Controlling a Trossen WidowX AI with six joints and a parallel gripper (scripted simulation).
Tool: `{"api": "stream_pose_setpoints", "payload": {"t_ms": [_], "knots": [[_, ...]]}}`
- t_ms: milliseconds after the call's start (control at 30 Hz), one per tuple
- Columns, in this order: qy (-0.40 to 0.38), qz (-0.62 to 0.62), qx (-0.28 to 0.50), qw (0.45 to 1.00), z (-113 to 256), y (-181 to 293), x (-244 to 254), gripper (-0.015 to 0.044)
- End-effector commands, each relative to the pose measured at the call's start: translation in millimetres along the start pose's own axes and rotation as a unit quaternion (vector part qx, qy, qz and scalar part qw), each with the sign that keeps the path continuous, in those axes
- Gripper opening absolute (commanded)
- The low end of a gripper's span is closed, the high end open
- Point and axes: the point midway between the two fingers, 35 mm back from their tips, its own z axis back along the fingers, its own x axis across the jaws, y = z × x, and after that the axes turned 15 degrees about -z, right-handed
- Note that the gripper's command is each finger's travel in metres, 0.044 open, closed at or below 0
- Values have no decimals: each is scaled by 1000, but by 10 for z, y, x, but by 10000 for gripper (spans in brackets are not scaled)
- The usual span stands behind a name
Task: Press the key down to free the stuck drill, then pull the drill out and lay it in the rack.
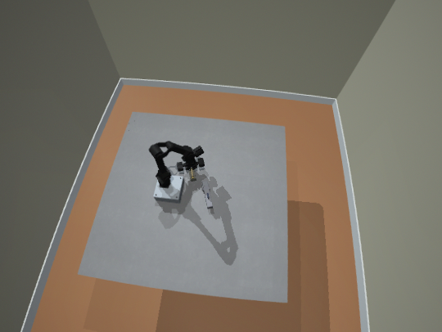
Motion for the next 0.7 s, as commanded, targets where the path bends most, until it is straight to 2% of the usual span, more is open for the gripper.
{"api": "stream_pose_setpoints", "payload": {"t_ms": [0, 667], "knots": [[-2, -1, 7, 1000, -69, 43, 4, 0], [-2, -1, 7, 1000, -69, 43, 4, 0]]}}
